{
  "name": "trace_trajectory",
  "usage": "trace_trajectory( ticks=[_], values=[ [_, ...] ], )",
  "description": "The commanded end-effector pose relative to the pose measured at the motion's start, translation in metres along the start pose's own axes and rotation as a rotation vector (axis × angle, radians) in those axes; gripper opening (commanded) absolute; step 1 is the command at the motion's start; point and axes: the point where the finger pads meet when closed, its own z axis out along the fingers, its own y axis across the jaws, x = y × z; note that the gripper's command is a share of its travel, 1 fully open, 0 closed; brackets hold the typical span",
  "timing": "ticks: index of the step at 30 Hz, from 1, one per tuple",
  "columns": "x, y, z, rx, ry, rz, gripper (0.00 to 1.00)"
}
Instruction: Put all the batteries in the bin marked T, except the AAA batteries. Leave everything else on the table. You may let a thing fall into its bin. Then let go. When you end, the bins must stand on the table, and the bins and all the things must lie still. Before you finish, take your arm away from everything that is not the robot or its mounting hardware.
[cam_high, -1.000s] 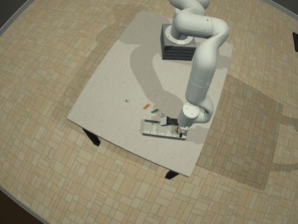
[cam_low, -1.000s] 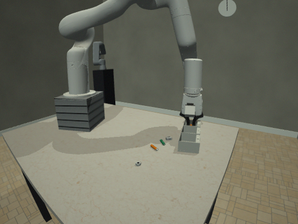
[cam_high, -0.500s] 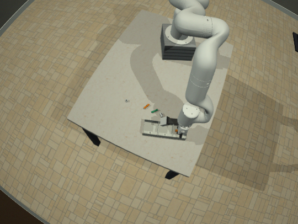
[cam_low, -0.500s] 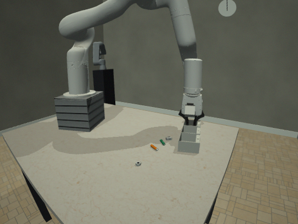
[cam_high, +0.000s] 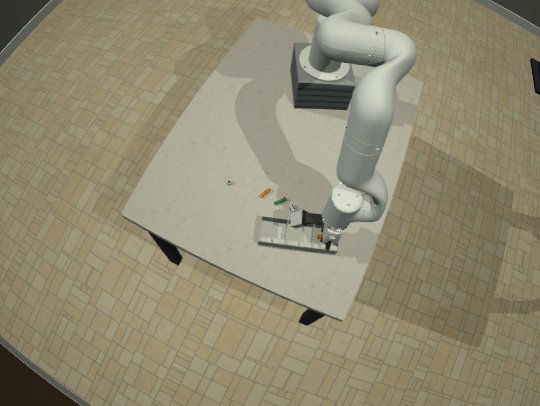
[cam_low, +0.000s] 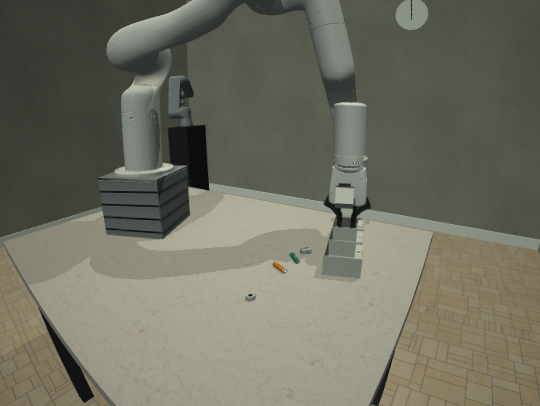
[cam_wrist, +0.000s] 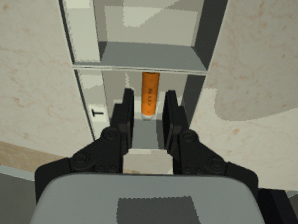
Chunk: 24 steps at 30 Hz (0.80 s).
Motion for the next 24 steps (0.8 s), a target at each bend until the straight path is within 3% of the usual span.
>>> trace_trajectory(
  ticks=[1,16,20,24],
  values=[
    [0.0,-0.001,-0.005,0.001,0.0,0.0,0.28],
    [0.0,-0.001,-0.026,0.001,0.0,0.0,0.28],
    [0.0,-0.001,-0.043,0.001,0.0,0.0,0.28],
    [0.0,-0.001,-0.043,0.001,0.0,0.0,0.28]
  ],
)
